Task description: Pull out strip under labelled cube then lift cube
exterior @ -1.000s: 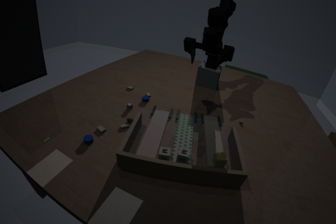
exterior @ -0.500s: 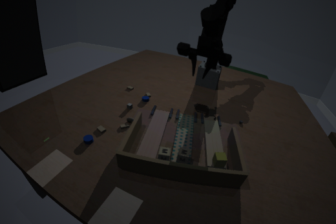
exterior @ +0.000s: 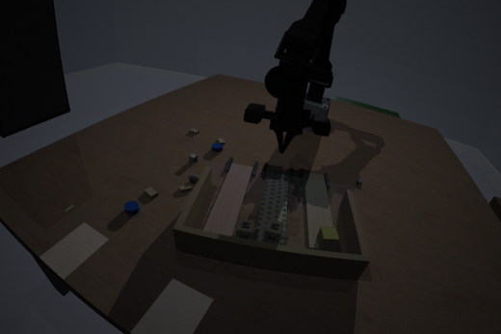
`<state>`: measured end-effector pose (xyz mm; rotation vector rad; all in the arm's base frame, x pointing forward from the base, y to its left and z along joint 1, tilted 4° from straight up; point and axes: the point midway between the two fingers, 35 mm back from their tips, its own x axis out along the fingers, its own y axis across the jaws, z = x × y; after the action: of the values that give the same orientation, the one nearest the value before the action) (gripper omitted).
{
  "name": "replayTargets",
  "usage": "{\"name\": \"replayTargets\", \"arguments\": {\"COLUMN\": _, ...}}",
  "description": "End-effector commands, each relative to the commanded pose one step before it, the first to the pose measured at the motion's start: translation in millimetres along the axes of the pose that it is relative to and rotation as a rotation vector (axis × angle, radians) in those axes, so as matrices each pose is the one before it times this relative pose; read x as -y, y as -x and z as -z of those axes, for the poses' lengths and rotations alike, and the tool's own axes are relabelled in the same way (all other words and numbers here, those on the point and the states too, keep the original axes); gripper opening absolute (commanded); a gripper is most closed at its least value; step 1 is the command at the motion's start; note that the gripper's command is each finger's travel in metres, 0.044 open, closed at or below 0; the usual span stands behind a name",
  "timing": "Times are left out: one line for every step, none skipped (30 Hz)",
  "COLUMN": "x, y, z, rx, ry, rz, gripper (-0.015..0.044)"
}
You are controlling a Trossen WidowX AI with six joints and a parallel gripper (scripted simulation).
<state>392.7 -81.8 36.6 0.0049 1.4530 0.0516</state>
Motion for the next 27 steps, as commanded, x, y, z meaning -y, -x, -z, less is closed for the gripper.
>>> {"name": "replayTargets", "arguments": {"x": 1.05, "y": -1.07, "z": -1.78, "rx": -0.02426, "ry": 0.0150, "rz": -0.00238, "gripper": 0.0000}}
{"name": "replayTargets", "arguments": {"x": 0.00, "y": -0.27, "z": -0.02, "rx": 0.00000, "ry": 0.0000, "rz": 0.00000, "gripper": 0.0000}}
{"name": "replayTargets", "arguments": {"x": 0.00, "y": -0.82, "z": -0.07, "rx": 0.00000, "ry": 0.0000, "rz": 0.00000, "gripper": 0.0000}}
{"name": "replayTargets", "arguments": {"x": -0.01, "y": -1.09, "z": -0.09, "rx": 0.00000, "ry": 0.0000, "rz": -0.00001, "gripper": 0.0000}}
{"name": "replayTargets", "arguments": {"x": -0.01, "y": -1.59, "z": -0.12, "rx": 0.00001, "ry": 0.0000, "rz": -0.00001, "gripper": 0.0000}}
{"name": "replayTargets", "arguments": {"x": -0.01, "y": -1.66, "z": -0.12, "rx": 0.00001, "ry": 0.0000, "rz": -0.00001, "gripper": 0.0000}}
{"name": "replayTargets", "arguments": {"x": -0.02, "y": -1.66, "z": -0.11, "rx": 0.00000, "ry": 0.0000, "rz": -0.00001, "gripper": 0.0000}}
{"name": "replayTargets", "arguments": {"x": -0.02, "y": -1.66, "z": -0.10, "rx": 0.00000, "ry": 0.0000, "rz": -0.00001, "gripper": 0.0000}}
{"name": "replayTargets", "arguments": {"x": -0.02, "y": -1.66, "z": -0.09, "rx": 0.00000, "ry": 0.0000, "rz": -0.00001, "gripper": 0.0000}}
{"name": "replayTargets", "arguments": {"x": -0.02, "y": -1.66, "z": -0.09, "rx": 0.00000, "ry": 0.0000, "rz": -0.00001, "gripper": 0.0000}}
{"name": "replayTargets", "arguments": {"x": -0.02, "y": -1.66, "z": -0.08, "rx": 0.00000, "ry": 0.0000, "rz": -0.00001, "gripper": 0.0000}}
{"name": "replayTargets", "arguments": {"x": -0.03, "y": -1.66, "z": -0.07, "rx": 0.00000, "ry": 0.0000, "rz": -0.00001, "gripper": 0.0000}}
{"name": "replayTargets", "arguments": {"x": -0.04, "y": -1.66, "z": -0.06, "rx": 0.00000, "ry": 0.0000, "rz": -0.00001, "gripper": 0.0000}}
{"name": "replayTargets", "arguments": {"x": -0.04, "y": -1.66, "z": -0.05, "rx": 0.00000, "ry": 0.0000, "rz": -0.00001, "gripper": 0.0000}}
{"name": "replayTargets", "arguments": {"x": -0.05, "y": -1.66, "z": -0.05, "rx": 0.00000, "ry": 0.0000, "rz": -0.00001, "gripper": 0.0000}}
{"name": "replayTargets", "arguments": {"x": -0.05, "y": -1.66, "z": -0.04, "rx": 0.00000, "ry": 0.0000, "rz": -0.00001, "gripper": 0.0000}}
{"name": "replayTargets", "arguments": {"x": -0.06, "y": -1.66, "z": -0.03, "rx": 0.00000, "ry": 0.0000, "rz": -0.00001, "gripper": 0.0000}}
{"name": "replayTargets", "arguments": {"x": -0.06, "y": -1.65, "z": -0.02, "rx": 0.00000, "ry": 0.0000, "rz": -0.00001, "gripper": 0.0000}}
{"name": "replayTargets", "arguments": {"x": -0.07, "y": -1.65, "z": -0.01, "rx": 0.00000, "ry": 0.0000, "rz": -0.00001, "gripper": 0.0000}}
{"name": "replayTargets", "arguments": {"x": -0.07, "y": -1.65, "z": 0.00, "rx": 0.00000, "ry": 0.0000, "rz": -0.00001, "gripper": 0.0000}}
{"name": "replayTargets", "arguments": {"x": -0.08, "y": -1.65, "z": 0.00, "rx": 0.00000, "ry": 0.0000, "rz": -0.00001, "gripper": 0.0000}}
{"name": "replayTargets", "arguments": {"x": -0.08, "y": -1.65, "z": 0.01, "rx": 0.00000, "ry": 0.0000, "rz": -0.00002, "gripper": 0.0000}}
{"name": "replayTargets", "arguments": {"x": -0.09, "y": -1.65, "z": 0.02, "rx": -0.00001, "ry": 0.0000, "rz": -0.00002, "gripper": 0.0000}}
{"name": "replayTargets", "arguments": {"x": -0.10, "y": -1.65, "z": 0.03, "rx": -0.00001, "ry": 0.0000, "rz": -0.00002, "gripper": 0.0000}}
{"name": "replayTargets", "arguments": {"x": -0.10, "y": -1.65, "z": 0.04, "rx": -0.00001, "ry": 0.0000, "rz": -0.00002, "gripper": 0.0000}}
{"name": "replayTargets", "arguments": {"x": -0.11, "y": -1.65, "z": 0.08, "rx": -0.00001, "ry": 0.0000, "rz": -0.00002, "gripper": 0.0000}}
{"name": "replayTargets", "arguments": {"x": -0.12, "y": -1.65, "z": 0.09, "rx": -0.00001, "ry": 0.0000, "rz": -0.00002, "gripper": 0.0000}}
